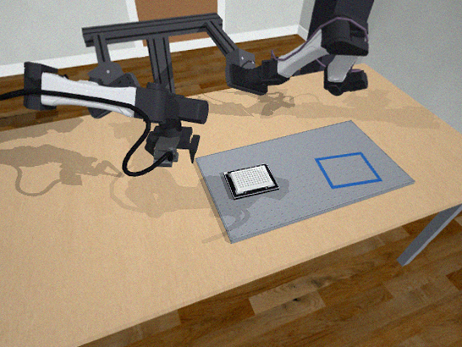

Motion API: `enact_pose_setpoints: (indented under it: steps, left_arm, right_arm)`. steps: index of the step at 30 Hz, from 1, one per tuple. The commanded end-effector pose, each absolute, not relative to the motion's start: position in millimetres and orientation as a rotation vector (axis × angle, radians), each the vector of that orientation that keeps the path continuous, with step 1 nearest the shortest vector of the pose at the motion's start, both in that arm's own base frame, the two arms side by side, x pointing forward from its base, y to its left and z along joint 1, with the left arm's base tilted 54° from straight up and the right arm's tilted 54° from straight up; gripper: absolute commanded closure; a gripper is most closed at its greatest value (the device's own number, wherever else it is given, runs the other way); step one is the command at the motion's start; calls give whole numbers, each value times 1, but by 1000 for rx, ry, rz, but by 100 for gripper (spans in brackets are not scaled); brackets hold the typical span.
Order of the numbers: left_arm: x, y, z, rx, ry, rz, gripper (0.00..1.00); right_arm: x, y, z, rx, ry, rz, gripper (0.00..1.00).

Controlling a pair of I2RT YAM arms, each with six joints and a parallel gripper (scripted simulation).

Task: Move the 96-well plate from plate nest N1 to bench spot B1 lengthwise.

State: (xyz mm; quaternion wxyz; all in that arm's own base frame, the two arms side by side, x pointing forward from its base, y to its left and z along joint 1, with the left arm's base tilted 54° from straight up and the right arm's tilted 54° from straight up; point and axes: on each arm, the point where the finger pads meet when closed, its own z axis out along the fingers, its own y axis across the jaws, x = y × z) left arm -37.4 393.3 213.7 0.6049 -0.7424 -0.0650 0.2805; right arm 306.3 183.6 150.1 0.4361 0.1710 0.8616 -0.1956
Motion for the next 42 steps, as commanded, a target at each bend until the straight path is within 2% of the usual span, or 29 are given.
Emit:
enact_pose_setpoints:
  steps: [1,19,24,32,34,42]
  left_arm:
    - [-42,392,222,-1696,-170,656,0]
    - [-41,393,221,-1703,-159,657,0]
    - [-22,397,229,-1696,-96,627,0]
    - [76,403,270,-1622,155,460,0]
    - [76,403,270,-1622,155,460,0]
    - [231,356,340,-1438,488,168,0]
  right_arm:
    - [306,189,156,419,2135,-462,0]
    - [306,190,155,415,2142,-456,0]
    - [306,188,149,337,2220,-473,0]
    - [304,190,132,-64,2455,-475,0]
    - [304,190,132,-64,2455,-475,0]
    - [304,190,125,-561,2548,-367,0]
